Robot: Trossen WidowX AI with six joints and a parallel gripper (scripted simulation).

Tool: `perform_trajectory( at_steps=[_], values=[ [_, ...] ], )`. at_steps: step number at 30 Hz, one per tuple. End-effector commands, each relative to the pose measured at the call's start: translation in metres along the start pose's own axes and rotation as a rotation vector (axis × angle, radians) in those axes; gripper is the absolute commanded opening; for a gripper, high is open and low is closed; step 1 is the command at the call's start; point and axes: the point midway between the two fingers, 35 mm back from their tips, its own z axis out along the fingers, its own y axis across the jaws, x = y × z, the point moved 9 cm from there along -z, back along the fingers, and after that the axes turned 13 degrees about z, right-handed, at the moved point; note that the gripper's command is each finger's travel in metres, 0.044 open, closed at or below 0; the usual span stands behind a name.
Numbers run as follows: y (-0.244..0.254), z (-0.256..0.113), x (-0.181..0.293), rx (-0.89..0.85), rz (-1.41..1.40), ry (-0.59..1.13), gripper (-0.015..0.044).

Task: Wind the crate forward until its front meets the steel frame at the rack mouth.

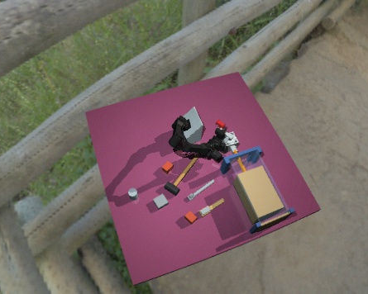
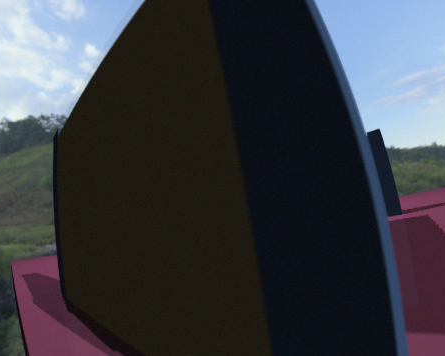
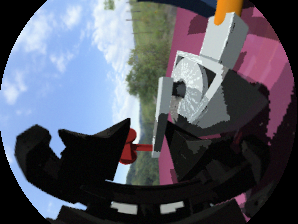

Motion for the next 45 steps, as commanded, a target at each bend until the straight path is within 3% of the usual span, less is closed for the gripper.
perform_trajectory(
  at_steps=[1,7,13,15,24,32,45],
  values=[
    [0.001,0.000,-0.001,-0.006,-0.005,0.000,0.0240],
    [0.000,-0.014,-0.003,0.004,0.002,-0.005,0.0240],
    [-0.002,-0.098,-0.003,0.007,0.004,-0.004,0.0240],
    [-0.003,-0.110,0.000,0.005,0.002,-0.001,0.0240],
    [0.005,-0.111,0.000,0.006,0.003,-0.004,0.0240],
    [0.093,-0.110,0.020,-0.003,0.004,-0.010,0.0240],
    [0.092,-0.110,0.019,0.001,-0.012,-0.014,0.0240]
  ],
)
